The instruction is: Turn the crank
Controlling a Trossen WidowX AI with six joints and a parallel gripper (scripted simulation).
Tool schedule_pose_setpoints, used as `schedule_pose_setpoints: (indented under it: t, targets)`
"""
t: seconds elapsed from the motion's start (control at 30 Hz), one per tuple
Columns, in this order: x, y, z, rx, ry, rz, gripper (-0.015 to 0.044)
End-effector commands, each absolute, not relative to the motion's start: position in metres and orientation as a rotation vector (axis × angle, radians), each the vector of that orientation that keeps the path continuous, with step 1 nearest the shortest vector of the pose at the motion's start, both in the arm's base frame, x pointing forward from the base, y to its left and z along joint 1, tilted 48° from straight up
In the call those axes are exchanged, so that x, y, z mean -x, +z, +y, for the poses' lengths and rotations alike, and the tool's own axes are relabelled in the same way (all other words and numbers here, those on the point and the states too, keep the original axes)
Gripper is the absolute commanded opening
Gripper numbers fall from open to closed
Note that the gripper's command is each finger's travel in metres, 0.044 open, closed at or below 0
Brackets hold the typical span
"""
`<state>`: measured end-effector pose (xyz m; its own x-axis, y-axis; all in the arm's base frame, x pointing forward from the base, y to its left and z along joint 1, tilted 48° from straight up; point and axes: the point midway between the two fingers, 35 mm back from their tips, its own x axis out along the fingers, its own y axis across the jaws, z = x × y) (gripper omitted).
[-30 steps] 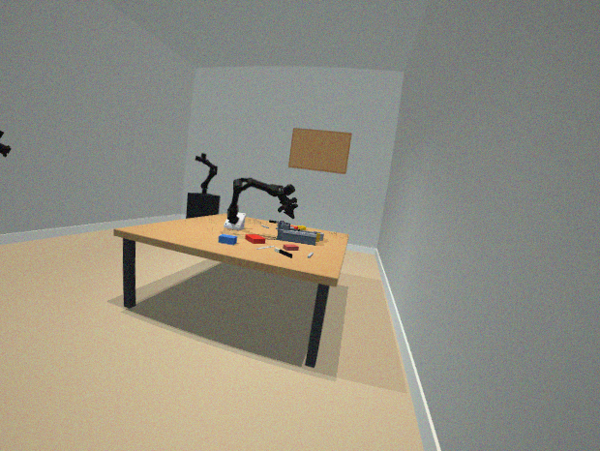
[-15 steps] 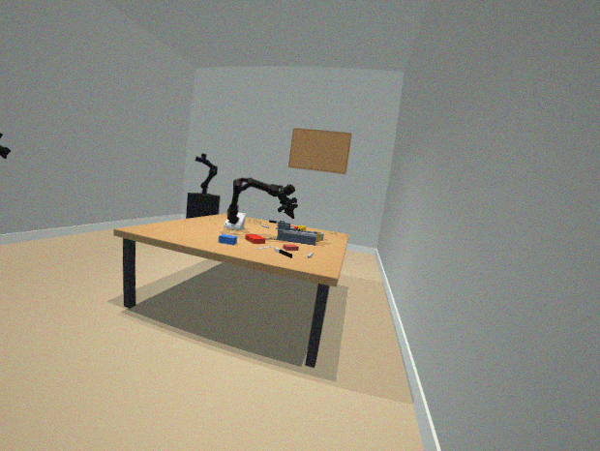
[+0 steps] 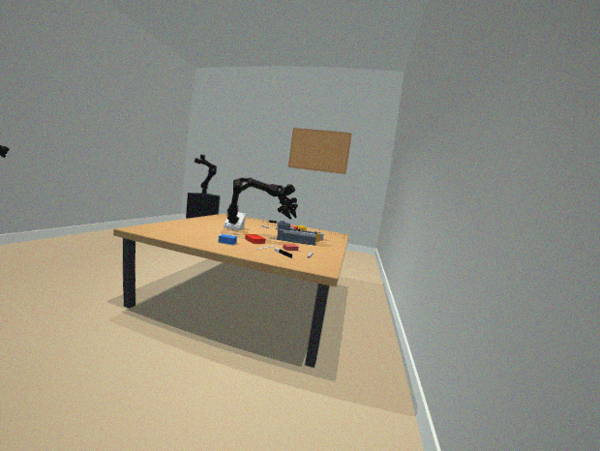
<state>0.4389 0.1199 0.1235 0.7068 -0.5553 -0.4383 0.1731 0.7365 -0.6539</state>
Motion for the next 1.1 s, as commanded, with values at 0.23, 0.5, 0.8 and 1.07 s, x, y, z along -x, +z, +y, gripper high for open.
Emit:
schedule_pose_setpoints:
  t: [0.23, 0.5, 0.8, 1.07]
  targets:
    - [-0.4389, 0.1235, 0.1197, 0.621, -0.436, 0.671, 0.0282]
    - [-0.4389, 0.1235, 0.1197, 0.621, -0.436, 0.671, 0.0072]
    - [-0.4389, 0.1235, 0.1197, 0.621, -0.436, 0.671, 0.0]
    - [-0.4389, 0.1235, 0.1198, 0.621, -0.435, 0.671, 0.0]
